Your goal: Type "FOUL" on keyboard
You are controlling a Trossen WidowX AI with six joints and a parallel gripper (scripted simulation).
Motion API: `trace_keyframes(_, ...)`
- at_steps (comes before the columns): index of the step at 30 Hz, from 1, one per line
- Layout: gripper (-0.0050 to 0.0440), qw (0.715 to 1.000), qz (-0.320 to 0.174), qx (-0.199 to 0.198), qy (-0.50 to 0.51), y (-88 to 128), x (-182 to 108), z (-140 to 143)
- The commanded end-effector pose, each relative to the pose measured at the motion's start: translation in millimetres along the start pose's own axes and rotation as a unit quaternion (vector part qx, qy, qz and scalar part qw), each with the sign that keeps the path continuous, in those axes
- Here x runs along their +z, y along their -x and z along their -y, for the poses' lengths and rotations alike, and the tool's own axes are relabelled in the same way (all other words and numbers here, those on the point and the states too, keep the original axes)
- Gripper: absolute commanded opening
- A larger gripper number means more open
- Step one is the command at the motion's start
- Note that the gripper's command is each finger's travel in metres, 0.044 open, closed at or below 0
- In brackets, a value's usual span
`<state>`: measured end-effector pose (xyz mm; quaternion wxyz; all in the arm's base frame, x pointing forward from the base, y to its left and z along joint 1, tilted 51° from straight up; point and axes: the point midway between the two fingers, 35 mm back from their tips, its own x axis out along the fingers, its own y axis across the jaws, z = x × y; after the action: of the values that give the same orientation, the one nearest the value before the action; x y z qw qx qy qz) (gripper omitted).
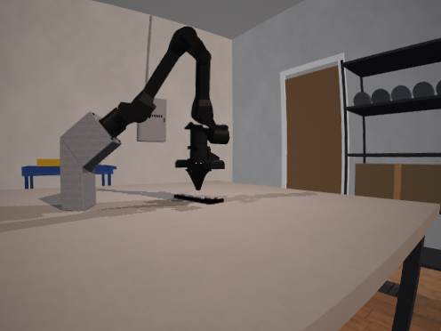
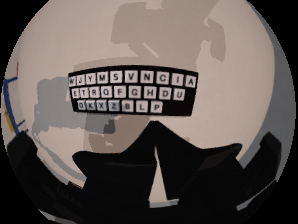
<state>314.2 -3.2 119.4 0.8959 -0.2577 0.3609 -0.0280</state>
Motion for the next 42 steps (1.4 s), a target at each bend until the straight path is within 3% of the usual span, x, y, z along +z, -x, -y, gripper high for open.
trace_keyframes(1, 0.0000, 1.000, 0.004, -0.003, -0.003, 2, -1, 0)
trace_keyframes(7, 0.0000, 1.000, 0.003, -0.002, -0.004, 1, 0, -7)
trace_keyframes(12, 0.0000, 1.000, 0.002, -0.002, -0.004, 0, 0, -59)
trace_keyframes(15, 0.0000, 1.000, 0.004, -0.003, -0.003, 1, 0, -74)
trace_keyframes(29, 0.0000, 1.000, 0.004, -0.003, -0.003, 1, 0, -74)
trace_keyframes(34, 0.0000, 1.000, 0.004, -0.003, -0.003, 6, 27, -44)
trace_keyframes(42, 0.0000, 1.000, 0.004, -0.003, -0.003, 4, 29, -42)
